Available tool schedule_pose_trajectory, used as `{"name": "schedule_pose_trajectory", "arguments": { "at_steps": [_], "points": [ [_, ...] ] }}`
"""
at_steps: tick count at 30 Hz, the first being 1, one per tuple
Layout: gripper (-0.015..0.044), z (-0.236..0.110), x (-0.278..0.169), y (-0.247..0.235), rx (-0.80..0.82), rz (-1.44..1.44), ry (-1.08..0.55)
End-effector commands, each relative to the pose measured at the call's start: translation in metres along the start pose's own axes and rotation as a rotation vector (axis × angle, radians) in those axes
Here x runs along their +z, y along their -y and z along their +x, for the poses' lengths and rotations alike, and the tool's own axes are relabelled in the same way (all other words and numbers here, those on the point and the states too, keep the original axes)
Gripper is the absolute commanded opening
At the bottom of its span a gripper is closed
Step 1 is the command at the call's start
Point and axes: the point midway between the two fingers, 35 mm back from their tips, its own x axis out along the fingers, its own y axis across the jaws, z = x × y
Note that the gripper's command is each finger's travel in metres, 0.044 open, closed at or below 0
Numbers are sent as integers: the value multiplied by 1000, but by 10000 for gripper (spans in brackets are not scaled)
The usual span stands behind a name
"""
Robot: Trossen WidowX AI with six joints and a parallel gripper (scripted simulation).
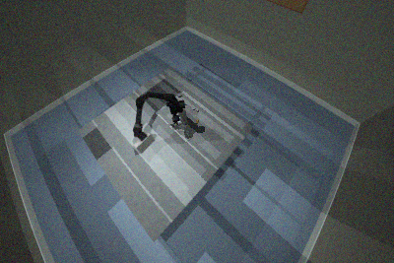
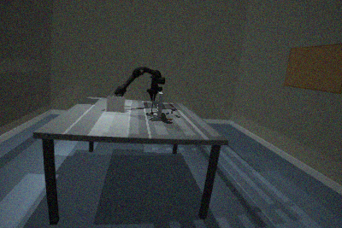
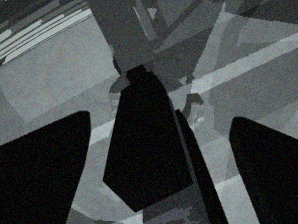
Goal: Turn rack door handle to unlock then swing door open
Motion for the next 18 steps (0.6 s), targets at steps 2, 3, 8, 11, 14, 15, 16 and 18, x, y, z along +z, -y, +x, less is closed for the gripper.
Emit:
{"name": "schedule_pose_trajectory", "arguments": {
  "at_steps": [2, 3, 8, 11, 14, 15, 16, 18],
  "points": [
    [287, 0, 0, 0, 3, -212, 1],
    [287, 0, 0, 0, 3, -261, 1],
    [287, 0, 0, 0, 3, -509, 1],
    [287, 0, 0, 0, 3, -658, 1],
    [287, 0, 0, 0, 3, -806, 1],
    [287, 0, 0, 0, 2, -856, 1],
    [287, 0, 0, 0, 2, -905, 1],
    [287, 0, 0, 0, 2, -1004, 2]
  ]
}}
